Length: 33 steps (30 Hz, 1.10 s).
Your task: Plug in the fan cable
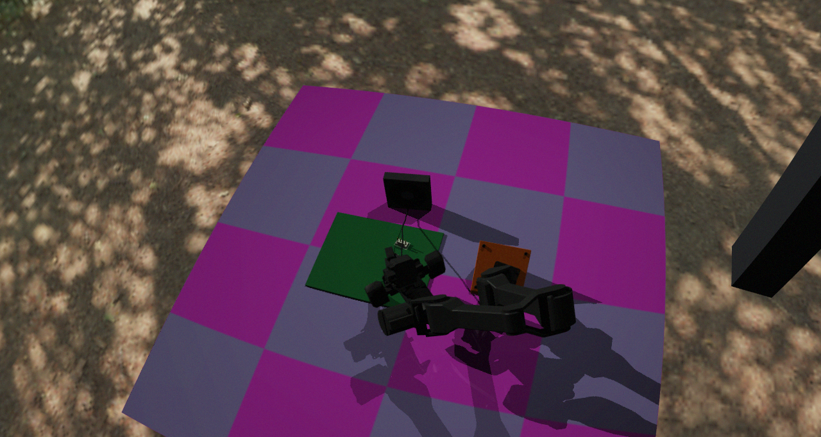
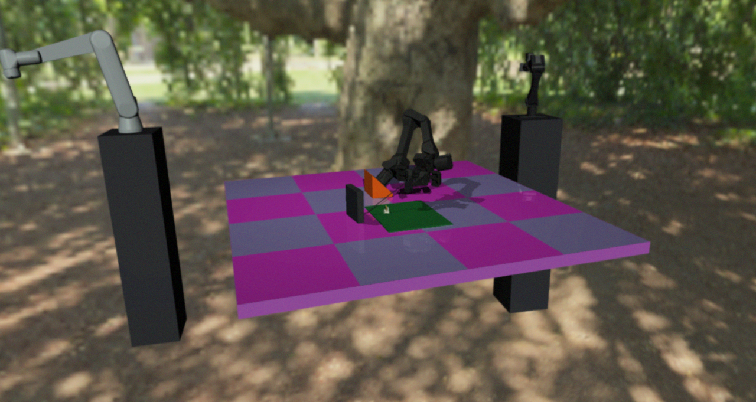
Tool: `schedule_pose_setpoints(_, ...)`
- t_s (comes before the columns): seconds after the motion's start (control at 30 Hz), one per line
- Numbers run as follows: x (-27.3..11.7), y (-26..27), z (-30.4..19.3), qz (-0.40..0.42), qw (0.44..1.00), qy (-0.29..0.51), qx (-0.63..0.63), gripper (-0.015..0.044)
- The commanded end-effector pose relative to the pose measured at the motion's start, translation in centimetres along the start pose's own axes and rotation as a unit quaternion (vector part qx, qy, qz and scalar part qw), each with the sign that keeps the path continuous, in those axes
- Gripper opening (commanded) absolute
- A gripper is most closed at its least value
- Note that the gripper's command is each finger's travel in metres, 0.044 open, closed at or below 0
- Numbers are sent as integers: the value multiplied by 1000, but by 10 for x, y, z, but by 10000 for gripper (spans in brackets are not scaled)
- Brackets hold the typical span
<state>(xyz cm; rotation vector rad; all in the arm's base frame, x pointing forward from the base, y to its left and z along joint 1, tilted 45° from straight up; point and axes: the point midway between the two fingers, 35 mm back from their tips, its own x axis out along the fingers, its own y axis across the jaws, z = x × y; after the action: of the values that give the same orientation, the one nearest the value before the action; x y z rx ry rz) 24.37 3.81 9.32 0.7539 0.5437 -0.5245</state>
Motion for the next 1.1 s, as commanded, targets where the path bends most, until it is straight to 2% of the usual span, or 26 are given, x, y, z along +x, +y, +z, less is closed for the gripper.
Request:
schedule_pose_setpoints(0.0, -2, 1, 2, 8, 1000, -11, 13, 0)
schedule_pose_setpoints(1.07, -2, 1, 3, 0, 1000, -1, 6, 0)
